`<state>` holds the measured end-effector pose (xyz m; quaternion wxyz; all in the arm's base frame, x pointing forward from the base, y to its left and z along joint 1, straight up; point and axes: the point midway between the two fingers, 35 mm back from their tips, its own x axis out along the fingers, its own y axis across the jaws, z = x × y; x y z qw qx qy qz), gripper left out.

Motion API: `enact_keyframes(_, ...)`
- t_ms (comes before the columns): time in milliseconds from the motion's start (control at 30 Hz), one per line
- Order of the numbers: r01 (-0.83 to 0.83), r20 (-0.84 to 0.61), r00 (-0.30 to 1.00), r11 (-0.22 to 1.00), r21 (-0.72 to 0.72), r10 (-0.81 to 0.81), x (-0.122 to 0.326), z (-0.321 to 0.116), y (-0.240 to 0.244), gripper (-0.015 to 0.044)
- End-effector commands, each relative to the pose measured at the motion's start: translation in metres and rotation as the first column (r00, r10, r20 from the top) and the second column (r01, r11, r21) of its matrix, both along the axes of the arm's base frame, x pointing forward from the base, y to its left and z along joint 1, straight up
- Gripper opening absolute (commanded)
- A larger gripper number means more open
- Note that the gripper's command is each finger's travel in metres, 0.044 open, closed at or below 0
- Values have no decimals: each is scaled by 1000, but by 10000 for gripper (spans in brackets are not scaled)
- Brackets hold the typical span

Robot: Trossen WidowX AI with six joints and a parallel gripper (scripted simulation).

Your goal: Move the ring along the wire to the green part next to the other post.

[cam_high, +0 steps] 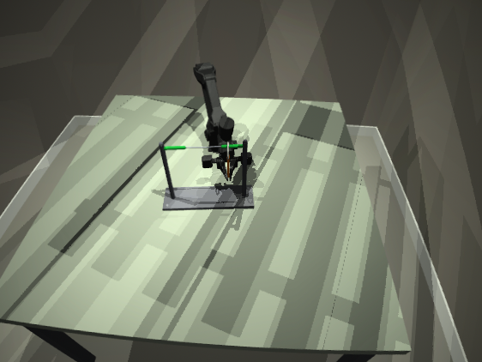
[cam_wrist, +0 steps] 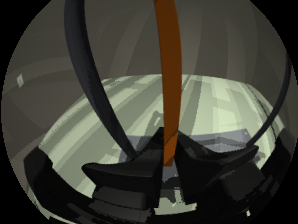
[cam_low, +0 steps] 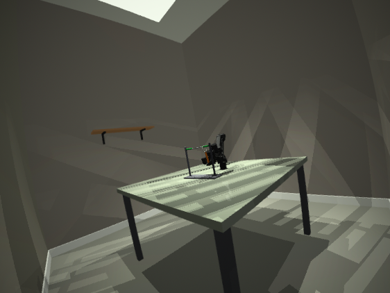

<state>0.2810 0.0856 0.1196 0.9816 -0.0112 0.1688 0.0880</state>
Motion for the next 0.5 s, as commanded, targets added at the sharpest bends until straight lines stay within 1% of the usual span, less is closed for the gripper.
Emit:
enact_keyframes(0, 7, 0, 1000, 1000, 4, -7, 0, 0, -1, -150)
enact_keyframes(233, 7, 0, 1000, 1000, 4, -7, 0, 0, -1, -150)
enact_keyframes(467, 0, 0, 1000, 1000, 0, 0, 0, 0, 0, 34)
